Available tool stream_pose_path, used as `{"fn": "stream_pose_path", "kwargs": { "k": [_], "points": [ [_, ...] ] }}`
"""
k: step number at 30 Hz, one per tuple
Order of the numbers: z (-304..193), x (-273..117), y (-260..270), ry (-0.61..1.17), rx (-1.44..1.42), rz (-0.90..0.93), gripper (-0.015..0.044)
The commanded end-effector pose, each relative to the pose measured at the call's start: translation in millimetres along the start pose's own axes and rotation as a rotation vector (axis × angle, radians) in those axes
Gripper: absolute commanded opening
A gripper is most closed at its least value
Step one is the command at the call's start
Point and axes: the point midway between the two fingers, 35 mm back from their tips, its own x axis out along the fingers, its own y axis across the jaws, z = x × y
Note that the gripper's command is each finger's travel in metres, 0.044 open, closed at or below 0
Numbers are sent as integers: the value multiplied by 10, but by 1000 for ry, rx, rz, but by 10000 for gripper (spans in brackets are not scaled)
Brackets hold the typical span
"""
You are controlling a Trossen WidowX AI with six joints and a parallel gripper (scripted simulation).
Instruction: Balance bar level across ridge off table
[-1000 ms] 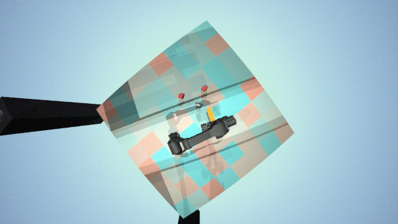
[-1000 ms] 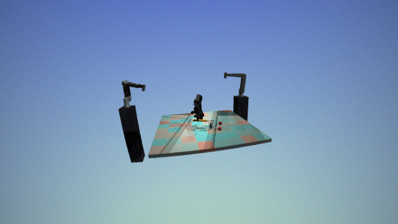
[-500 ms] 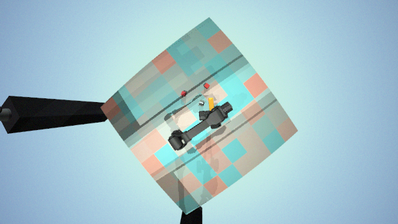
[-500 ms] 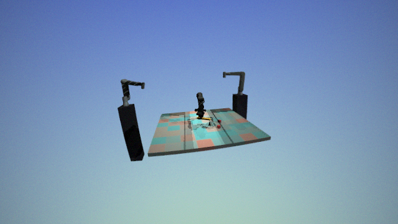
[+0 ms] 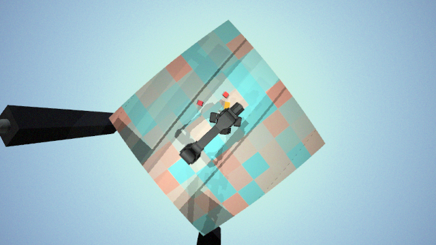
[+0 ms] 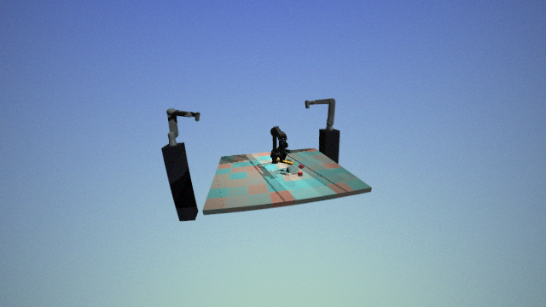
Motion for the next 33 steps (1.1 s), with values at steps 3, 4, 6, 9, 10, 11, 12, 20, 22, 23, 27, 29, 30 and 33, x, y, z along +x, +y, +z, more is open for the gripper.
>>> {"fn": "stream_pose_path", "kwargs": {
  "k": [3, 4, 6, 9, 10, 11, 12, 20, 22, 23, 27, 29, 30, 33],
  "points": [
    [-76, -20, -190, 7, 85, 6, 0],
    [-88, -20, -224, 7, 99, 5, 0],
    [-111, -20, -296, 7, 126, 4, 0],
    [-141, -20, -403, 7, 164, 3, 0],
    [-145, -20, -422, 7, 171, 3, 0],
    [-146, -17, -422, 7, 171, 3, 0],
    [-146, -12, -422, 7, 171, 3, 0],
    [-159, 98, -439, 7, 171, 3, 0],
    [-160, 129, -440, 7, 172, 3, 0],
    [-160, 145, -440, 7, 172, 3, 0],
    [-161, 209, -441, 7, 172, 3, 0],
    [-160, 241, -442, 7, 172, 3, 0],
    [-160, 256, -443, 7, 172, 3, 0],
    [-158, 304, -445, 7, 172, 3, 0]
  ]
}}
